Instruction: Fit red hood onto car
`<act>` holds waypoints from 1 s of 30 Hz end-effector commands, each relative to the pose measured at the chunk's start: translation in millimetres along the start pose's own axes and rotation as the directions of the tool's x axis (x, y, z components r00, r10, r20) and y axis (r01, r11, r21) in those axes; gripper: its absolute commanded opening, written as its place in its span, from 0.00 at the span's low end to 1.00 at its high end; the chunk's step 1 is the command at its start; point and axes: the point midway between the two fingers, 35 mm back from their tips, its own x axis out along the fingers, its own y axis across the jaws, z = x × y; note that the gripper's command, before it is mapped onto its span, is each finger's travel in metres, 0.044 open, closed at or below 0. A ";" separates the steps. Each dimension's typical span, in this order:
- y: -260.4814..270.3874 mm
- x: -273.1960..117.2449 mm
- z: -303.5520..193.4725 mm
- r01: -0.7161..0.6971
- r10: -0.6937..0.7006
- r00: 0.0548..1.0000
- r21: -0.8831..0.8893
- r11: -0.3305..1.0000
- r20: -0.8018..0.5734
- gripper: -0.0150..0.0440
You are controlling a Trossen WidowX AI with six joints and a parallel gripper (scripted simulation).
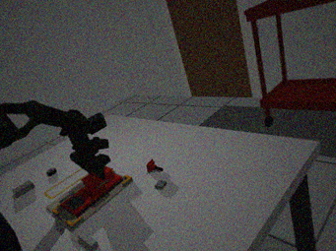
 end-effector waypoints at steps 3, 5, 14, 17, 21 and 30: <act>-0.2 -2.8 0.5 0.000 0.000 1.000 0.003 1.000 0.001 0.25; -0.2 -3.7 0.5 0.000 0.000 1.000 0.003 1.000 0.001 0.25; -0.4 -4.1 0.3 0.001 -0.001 1.000 0.003 1.000 0.003 0.25; -0.5 -3.8 0.1 0.002 -0.002 1.000 0.002 1.000 0.004 0.25; -0.6 -3.5 -0.3 0.003 -0.003 1.000 0.001 1.000 0.005 0.25; -1.1 -2.8 -0.6 0.006 -0.006 1.000 0.000 1.000 0.008 0.25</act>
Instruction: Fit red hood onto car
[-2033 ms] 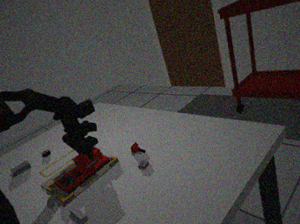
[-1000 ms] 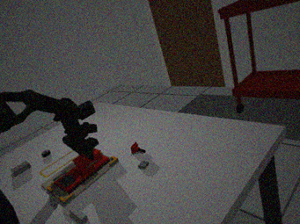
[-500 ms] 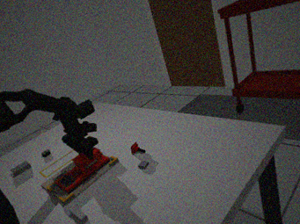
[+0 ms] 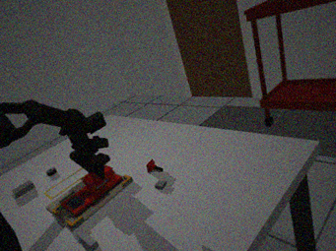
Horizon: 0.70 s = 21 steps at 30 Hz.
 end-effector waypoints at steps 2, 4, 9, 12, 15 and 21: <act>-0.5 0.8 -1.2 0.005 -0.005 1.000 -0.006 1.000 -0.001 0.25; -0.4 0.8 -1.1 0.005 -0.005 1.000 -0.006 1.000 -0.001 0.25; -0.4 1.8 -1.0 0.005 -0.005 1.000 -0.006 1.000 -0.001 0.25; -0.3 3.0 -1.0 0.005 -0.005 1.000 -0.006 1.000 -0.001 0.25; -0.3 4.3 -1.0 0.005 -0.005 1.000 -0.006 1.000 -0.001 0.25; -0.3 6.8 -1.0 0.005 -0.005 1.000 -0.006 1.000 -0.001 0.25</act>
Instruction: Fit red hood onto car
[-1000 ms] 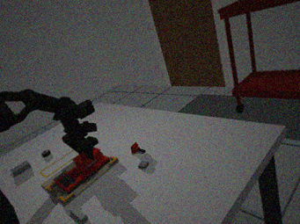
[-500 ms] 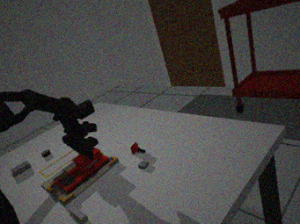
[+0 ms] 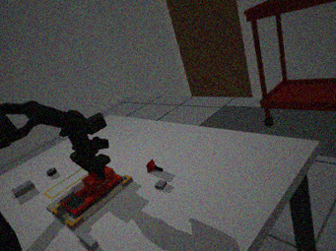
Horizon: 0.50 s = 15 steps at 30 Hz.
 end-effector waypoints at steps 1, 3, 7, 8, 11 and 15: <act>-0.4 3.1 -0.9 0.004 -0.004 1.000 -0.004 1.000 -0.002 0.25; -0.4 2.9 -0.9 0.004 -0.004 1.000 -0.004 1.000 -0.002 0.25; -0.4 1.6 -0.8 0.004 -0.004 1.000 -0.004 1.000 -0.002 0.25; -0.3 1.2 -0.7 0.004 -0.004 1.000 -0.004 1.000 -0.002 0.25; -0.3 -0.1 -0.6 0.003 -0.003 1.000 -0.003 1.000 -0.002 0.25; -0.2 -1.8 -0.5 0.003 -0.003 1.000 -0.003 1.000 -0.002 0.25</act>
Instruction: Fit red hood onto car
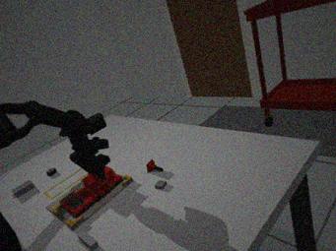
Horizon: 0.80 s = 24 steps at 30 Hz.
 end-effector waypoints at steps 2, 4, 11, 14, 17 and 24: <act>-0.3 -2.5 0.4 0.001 -0.001 1.000 0.003 1.000 0.001 0.25; -0.3 -3.3 0.5 0.000 0.000 1.000 0.003 1.000 0.001 0.25; -0.3 -4.4 0.4 0.000 0.000 1.000 0.003 1.000 0.001 0.25; -0.3 -4.1 0.2 0.001 -0.001 1.000 0.003 1.000 0.002 0.25; -0.3 -3.7 0.0 0.002 -0.002 1.000 0.002 1.000 0.003 0.25; -0.3 -2.9 -0.6 0.004 -0.004 1.000 0.001 1.000 0.005 0.25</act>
